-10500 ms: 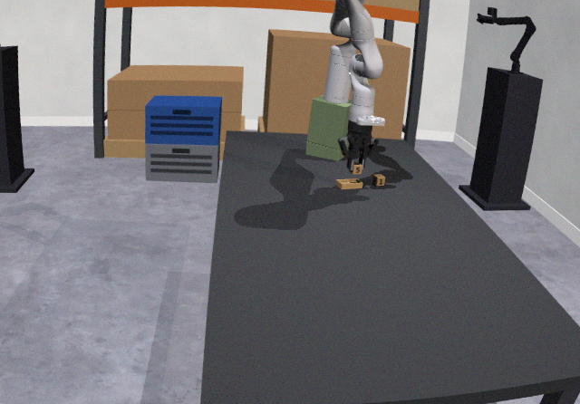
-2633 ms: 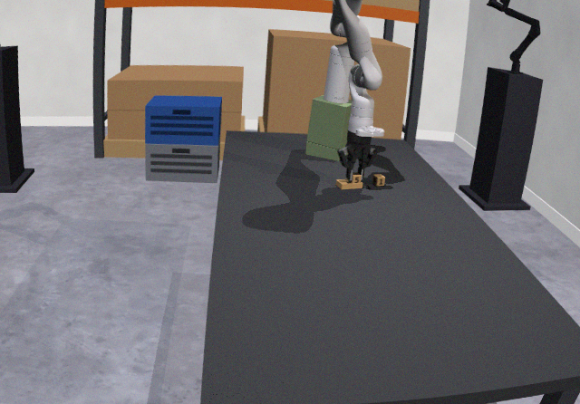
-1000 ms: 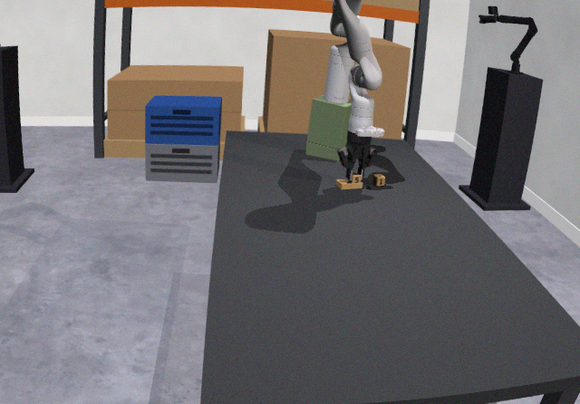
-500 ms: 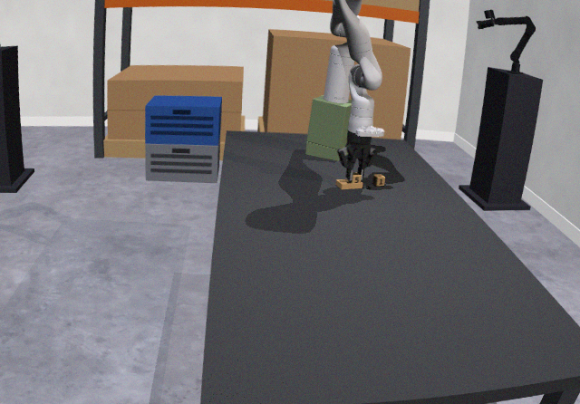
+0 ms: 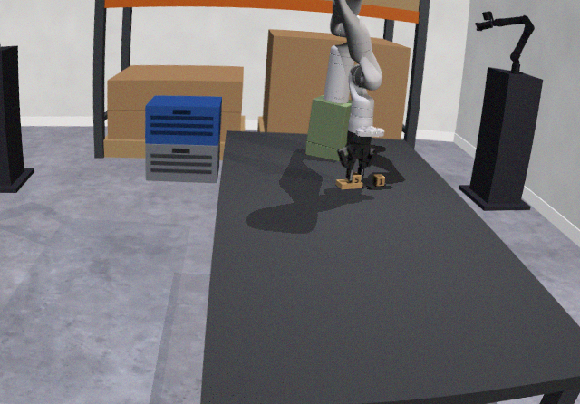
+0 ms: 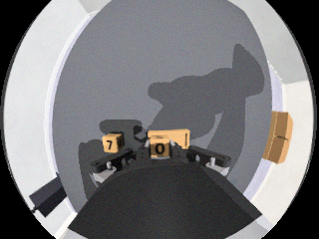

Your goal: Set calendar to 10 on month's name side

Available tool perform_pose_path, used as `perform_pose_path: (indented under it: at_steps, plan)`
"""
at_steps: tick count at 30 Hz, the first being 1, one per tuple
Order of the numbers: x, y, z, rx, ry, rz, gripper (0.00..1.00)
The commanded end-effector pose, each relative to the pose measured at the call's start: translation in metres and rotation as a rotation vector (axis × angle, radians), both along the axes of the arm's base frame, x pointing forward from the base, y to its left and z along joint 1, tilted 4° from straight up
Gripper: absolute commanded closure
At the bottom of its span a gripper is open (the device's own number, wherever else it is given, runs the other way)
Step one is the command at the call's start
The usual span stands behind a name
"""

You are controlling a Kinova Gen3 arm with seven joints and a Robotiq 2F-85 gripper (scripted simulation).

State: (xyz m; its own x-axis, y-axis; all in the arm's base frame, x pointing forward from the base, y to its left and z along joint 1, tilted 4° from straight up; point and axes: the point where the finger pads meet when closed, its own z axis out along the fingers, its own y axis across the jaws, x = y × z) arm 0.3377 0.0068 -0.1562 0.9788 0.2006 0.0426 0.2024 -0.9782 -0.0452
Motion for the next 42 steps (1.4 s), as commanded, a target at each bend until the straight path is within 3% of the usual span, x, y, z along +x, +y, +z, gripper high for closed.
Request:
perform_pose_path:
  at_steps: [1,13,28,34,42]
  plan:
    - [0.002,-0.001,-0.001,-0.002,-0.007,0.004,0.70]
    - [0.002,-0.001,-0.001,-0.002,-0.007,0.004,0.54]
    - [0.000,0.000,0.002,-0.001,-0.003,0.006,0.54]
    - [0.001,-0.002,0.022,-0.002,-0.007,0.006,0.54]
    - [-0.003,-0.002,0.063,0.004,-0.002,0.009,0.54]
